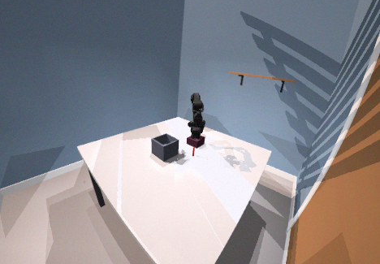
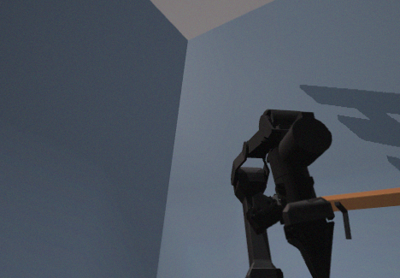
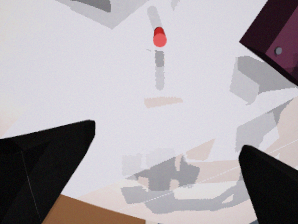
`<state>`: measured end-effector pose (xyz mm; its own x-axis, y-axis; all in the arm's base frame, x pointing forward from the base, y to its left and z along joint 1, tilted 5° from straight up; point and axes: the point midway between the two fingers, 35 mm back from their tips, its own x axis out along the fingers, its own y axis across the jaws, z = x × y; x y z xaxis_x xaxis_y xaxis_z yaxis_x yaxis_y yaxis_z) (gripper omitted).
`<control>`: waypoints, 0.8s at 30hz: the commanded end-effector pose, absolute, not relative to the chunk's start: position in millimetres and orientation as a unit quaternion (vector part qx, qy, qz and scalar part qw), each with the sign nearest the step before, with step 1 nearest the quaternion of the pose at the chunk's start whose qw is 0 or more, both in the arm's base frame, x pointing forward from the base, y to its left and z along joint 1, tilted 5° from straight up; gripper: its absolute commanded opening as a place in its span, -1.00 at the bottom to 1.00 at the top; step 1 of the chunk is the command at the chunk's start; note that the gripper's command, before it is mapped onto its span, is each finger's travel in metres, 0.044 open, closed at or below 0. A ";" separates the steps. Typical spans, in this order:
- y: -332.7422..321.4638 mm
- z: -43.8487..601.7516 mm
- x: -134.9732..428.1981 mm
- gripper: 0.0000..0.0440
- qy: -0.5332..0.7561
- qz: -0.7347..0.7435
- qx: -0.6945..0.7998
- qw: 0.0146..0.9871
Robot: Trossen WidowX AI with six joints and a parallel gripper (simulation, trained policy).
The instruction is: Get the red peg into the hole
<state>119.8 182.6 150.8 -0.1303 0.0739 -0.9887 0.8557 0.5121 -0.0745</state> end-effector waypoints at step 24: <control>148.5 45.1 133.8 0.90 0.643 -0.415 0.331 0.552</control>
